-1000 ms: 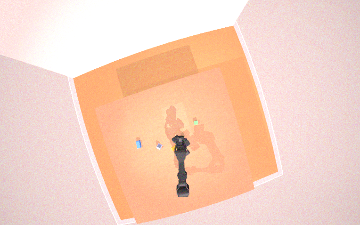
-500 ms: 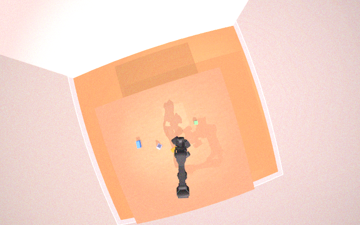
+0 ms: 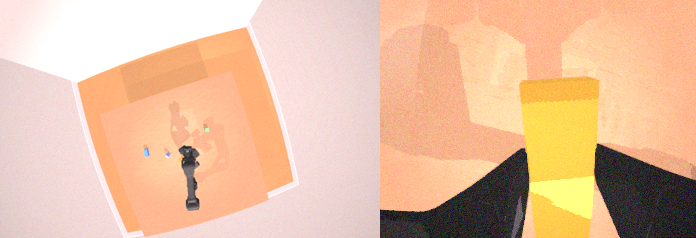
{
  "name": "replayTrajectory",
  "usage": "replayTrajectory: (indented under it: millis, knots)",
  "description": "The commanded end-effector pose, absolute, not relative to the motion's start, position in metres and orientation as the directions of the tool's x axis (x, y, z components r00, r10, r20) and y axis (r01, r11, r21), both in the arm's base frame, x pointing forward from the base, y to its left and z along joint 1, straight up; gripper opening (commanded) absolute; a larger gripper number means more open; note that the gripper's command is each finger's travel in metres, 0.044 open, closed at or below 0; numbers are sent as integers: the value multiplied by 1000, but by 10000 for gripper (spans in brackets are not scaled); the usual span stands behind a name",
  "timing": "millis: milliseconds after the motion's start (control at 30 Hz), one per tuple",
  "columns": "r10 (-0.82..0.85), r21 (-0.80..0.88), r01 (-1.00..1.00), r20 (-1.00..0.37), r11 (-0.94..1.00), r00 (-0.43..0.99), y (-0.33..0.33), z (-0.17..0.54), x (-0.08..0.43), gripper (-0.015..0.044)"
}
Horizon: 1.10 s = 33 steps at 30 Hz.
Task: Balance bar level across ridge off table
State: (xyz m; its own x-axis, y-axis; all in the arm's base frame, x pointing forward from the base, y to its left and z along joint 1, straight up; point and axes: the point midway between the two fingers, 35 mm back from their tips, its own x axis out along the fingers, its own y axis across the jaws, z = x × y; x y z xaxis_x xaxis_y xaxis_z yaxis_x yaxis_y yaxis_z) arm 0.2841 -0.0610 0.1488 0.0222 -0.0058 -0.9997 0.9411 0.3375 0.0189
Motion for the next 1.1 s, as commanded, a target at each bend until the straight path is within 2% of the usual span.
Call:
replayTrajectory:
  millis: [0,1067]
  knots:
    - [-4,21,929,-1000,368,24,-49,150,290,0]
    - [5,23,773,-1000,634,26,65,153,319,0]
